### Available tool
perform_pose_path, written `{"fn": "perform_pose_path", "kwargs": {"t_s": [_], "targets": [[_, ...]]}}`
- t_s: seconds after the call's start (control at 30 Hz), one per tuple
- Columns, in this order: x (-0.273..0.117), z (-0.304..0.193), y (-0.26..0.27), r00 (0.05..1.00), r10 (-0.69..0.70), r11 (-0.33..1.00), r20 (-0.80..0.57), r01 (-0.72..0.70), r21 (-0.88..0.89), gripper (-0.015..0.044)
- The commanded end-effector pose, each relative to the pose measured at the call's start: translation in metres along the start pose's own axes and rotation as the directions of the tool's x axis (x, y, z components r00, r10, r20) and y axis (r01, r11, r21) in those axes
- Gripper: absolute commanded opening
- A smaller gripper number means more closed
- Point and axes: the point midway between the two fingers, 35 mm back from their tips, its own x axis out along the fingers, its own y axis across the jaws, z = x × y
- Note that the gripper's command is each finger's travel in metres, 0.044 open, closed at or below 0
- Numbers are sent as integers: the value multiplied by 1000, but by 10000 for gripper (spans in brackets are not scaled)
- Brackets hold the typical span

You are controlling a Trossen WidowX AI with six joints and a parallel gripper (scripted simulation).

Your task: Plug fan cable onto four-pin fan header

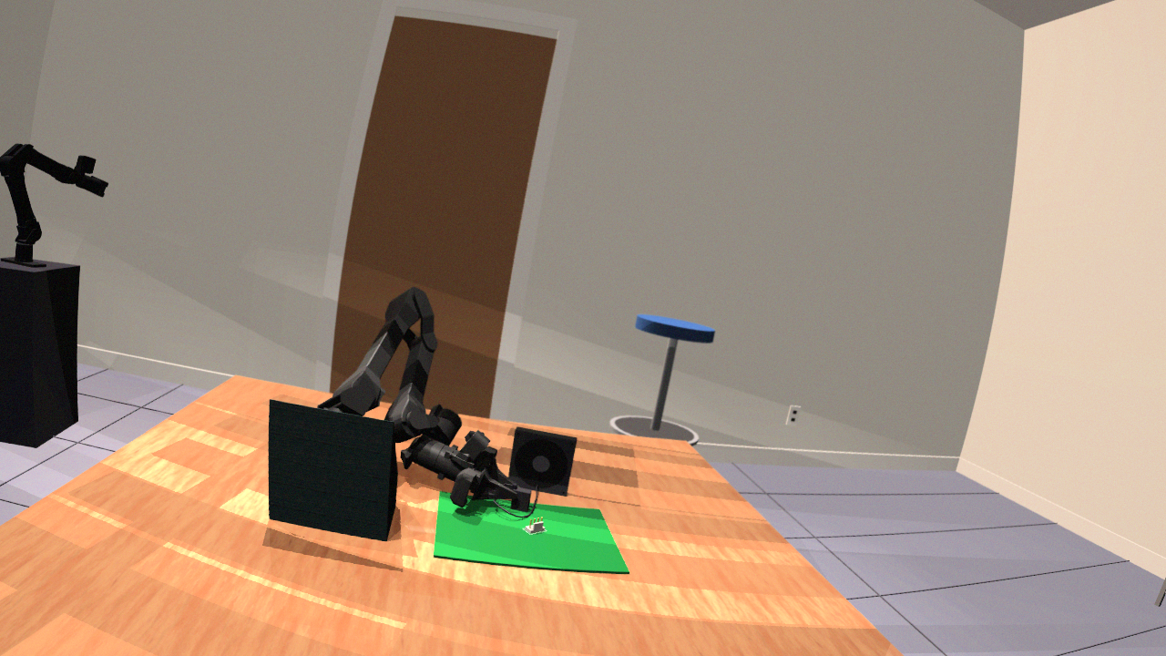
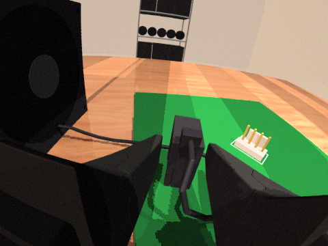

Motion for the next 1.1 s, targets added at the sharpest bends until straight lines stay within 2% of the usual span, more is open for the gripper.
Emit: {"fn": "perform_pose_path", "kwargs": {"t_s": [0.0, 0.33, 1.07], "targets": [[0, 0, 0, 1000, 0, 1000, 0, 0, 0, 140], [-2, 1, 1, 1000, -1, 1000, -1, 1, 0, 140], [-65, 25, 13, 1000, -10, 1000, -8, 10, 5, 140]]}}
